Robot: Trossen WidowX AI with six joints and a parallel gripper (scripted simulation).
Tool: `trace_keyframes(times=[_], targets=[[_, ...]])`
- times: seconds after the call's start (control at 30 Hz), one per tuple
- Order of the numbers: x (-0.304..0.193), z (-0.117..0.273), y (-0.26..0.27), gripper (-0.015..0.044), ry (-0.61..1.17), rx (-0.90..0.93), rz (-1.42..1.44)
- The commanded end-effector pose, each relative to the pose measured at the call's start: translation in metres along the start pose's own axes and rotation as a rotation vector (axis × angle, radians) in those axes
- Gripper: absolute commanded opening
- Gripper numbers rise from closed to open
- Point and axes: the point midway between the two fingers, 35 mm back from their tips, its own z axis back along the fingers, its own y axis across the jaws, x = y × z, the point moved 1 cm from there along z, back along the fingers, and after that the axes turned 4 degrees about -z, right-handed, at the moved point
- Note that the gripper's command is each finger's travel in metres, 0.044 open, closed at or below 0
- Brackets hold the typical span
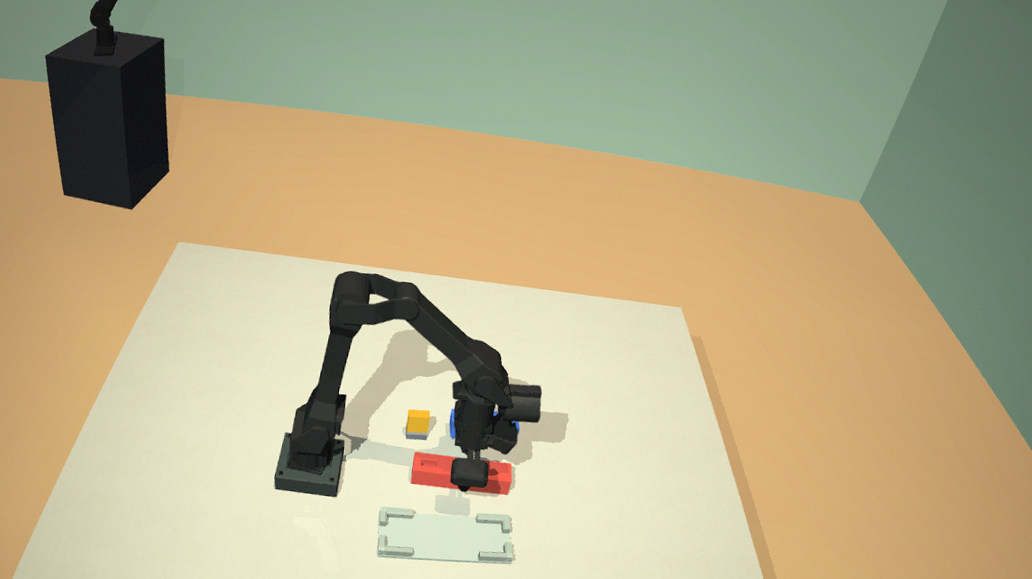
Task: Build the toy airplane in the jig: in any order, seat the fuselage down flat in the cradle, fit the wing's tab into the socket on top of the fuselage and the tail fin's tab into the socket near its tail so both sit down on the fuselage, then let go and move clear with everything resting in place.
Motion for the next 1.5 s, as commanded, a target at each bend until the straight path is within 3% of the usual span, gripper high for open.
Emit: trace_keyframes(times=[0.0,0.3,0.6,0.87,1.07,1.47], targets=[[-0.003,-0.009,0.000,0.0440,0.011,0.004,-0.004],[-0.004,-0.020,0.000,0.0440,0.011,0.004,-0.004],[-0.004,-0.020,0.000,0.0204,0.011,0.004,-0.004],[-0.004,-0.020,0.000,0.0150,0.011,0.004,-0.004],[-0.001,-0.010,0.001,0.0000,0.011,0.004,-0.004],[0.004,0.026,0.001,0.0000,0.010,0.004,-0.004]])
